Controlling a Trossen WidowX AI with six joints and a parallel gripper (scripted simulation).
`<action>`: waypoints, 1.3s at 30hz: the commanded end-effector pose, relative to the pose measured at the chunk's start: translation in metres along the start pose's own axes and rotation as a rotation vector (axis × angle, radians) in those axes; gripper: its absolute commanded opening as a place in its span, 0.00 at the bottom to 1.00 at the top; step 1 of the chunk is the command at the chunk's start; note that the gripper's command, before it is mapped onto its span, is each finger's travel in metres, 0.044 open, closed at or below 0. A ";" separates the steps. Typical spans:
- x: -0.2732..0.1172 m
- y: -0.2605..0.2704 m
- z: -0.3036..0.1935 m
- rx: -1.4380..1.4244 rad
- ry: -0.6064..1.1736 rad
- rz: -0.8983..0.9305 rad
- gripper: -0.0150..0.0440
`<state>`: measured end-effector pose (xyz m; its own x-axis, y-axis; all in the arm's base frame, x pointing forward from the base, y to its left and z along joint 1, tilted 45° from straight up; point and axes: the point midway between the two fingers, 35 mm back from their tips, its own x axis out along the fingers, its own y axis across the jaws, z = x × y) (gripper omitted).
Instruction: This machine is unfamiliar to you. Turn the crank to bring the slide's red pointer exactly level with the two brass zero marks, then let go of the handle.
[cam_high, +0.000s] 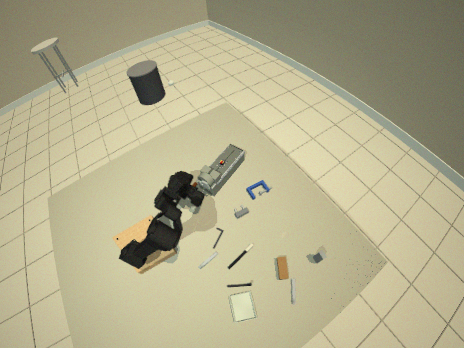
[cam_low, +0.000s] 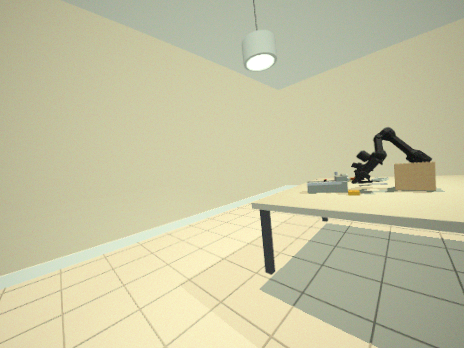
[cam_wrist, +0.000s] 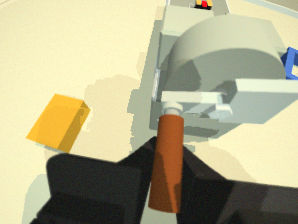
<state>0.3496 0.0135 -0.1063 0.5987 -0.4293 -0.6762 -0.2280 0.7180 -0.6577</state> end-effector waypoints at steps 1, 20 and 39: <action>-0.007 0.002 0.007 -0.005 -0.010 0.001 0.25; -0.023 -0.011 0.023 -0.005 -0.010 0.001 0.25; -0.027 -0.034 0.027 -0.005 -0.010 0.001 0.25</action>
<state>0.3599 0.0204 -0.0632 0.6016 -0.4117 -0.6846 -0.2471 0.7190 -0.6496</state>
